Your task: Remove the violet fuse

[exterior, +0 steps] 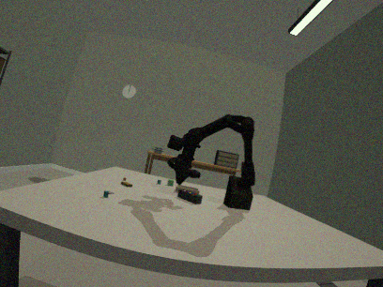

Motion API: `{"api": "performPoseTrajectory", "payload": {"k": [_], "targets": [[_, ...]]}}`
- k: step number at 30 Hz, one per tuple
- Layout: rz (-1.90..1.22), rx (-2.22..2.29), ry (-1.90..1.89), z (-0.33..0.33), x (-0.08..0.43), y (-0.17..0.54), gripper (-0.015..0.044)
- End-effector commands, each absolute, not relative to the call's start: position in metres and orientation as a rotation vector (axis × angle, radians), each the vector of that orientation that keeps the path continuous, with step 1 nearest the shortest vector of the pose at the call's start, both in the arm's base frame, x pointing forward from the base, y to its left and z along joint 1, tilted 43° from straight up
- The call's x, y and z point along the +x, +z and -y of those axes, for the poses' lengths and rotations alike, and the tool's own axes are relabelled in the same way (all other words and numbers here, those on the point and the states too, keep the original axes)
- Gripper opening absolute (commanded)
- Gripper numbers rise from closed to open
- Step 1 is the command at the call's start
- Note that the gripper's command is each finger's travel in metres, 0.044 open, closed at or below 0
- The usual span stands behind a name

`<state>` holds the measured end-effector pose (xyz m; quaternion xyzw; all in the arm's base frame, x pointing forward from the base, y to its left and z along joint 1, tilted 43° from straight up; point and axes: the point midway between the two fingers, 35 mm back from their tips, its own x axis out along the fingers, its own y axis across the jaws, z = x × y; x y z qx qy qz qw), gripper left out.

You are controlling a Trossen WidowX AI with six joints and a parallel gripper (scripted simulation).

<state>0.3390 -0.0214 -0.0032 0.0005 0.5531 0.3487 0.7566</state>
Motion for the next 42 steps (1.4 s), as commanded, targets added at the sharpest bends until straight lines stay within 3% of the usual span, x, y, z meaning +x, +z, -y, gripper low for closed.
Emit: {"api": "performPoseTrajectory", "payload": {"k": [1, 42], "targets": [[-1.161, 0.099, 0.940, 0.032, 0.293, -0.011, 0.0065], [-1.158, 0.102, 0.944, 0.013, 0.293, -0.034, 0.0065]]}}
